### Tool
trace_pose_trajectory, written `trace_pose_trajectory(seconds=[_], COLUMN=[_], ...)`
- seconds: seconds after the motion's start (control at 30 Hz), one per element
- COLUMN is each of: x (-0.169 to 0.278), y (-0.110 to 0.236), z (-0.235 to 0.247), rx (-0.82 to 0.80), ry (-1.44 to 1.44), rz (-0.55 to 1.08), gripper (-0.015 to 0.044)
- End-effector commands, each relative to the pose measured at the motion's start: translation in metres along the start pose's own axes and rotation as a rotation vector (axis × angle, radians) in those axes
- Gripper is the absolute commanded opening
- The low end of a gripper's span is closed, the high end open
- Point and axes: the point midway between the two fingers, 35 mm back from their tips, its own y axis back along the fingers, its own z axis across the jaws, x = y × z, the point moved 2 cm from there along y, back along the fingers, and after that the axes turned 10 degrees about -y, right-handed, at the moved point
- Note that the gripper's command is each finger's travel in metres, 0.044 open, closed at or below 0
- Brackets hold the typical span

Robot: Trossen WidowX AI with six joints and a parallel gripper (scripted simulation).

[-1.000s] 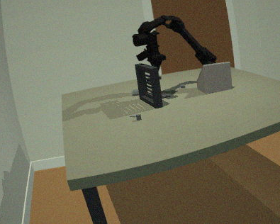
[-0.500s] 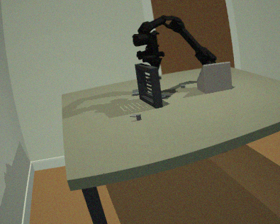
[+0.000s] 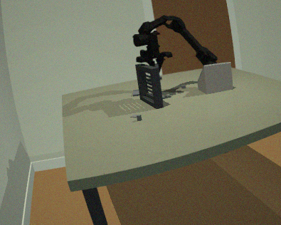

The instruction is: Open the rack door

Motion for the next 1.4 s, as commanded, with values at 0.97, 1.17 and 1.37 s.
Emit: trace_pose_trajectory(seconds=[0.97,1.17,1.37], x=[-0.0001,-0.0001,-0.0001], y=[0.0006,0.0006,0.0006], z=[0.0,0.0,0.0], rx=[-0.002,-0.002,-0.003], ry=[-0.43,-0.141,0.156], rz=[0.003,0.003,0.003], gripper=[0.0283,0.0283,0.0283])
